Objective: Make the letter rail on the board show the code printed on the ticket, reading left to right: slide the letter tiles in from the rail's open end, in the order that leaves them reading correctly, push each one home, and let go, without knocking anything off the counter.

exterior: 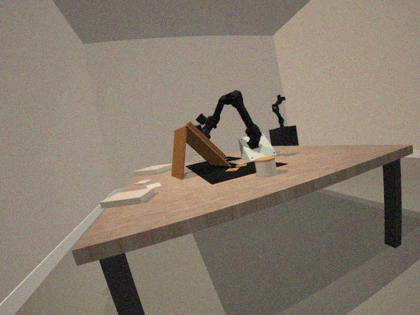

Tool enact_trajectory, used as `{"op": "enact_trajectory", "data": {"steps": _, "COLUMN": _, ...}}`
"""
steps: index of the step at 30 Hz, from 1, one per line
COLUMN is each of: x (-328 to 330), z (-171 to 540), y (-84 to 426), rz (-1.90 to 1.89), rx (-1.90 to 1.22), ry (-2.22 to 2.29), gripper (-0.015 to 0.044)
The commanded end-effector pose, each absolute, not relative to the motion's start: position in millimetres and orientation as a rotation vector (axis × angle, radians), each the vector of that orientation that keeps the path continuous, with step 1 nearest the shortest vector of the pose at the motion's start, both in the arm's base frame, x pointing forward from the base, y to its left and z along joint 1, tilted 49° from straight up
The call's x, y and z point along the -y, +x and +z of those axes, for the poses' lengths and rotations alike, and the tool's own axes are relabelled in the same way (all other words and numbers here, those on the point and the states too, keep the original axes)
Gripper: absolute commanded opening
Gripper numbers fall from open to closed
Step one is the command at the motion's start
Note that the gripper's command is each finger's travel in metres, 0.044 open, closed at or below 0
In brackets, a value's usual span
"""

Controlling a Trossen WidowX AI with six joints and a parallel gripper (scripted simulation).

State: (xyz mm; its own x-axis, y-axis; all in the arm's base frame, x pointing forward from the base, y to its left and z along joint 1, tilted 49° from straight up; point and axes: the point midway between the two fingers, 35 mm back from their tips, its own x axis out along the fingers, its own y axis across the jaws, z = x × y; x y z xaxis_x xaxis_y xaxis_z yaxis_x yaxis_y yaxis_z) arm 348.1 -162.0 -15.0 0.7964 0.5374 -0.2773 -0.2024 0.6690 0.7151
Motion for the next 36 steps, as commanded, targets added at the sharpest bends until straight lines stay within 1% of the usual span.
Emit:
{"op": "enact_trajectory", "data": {"steps": 1, "x": 160.7, "z": -13.4, "y": 347.4, "rz": 0.433, "rx": -0.502, "ry": 0.726, "gripper": 0.0}}
{"op": "enact_trajectory", "data": {"steps": 36, "x": 149.7, "z": -1.9, "y": 344.5, "rz": 0.433, "rx": -0.502, "ry": 0.727, "gripper": 0.0}}
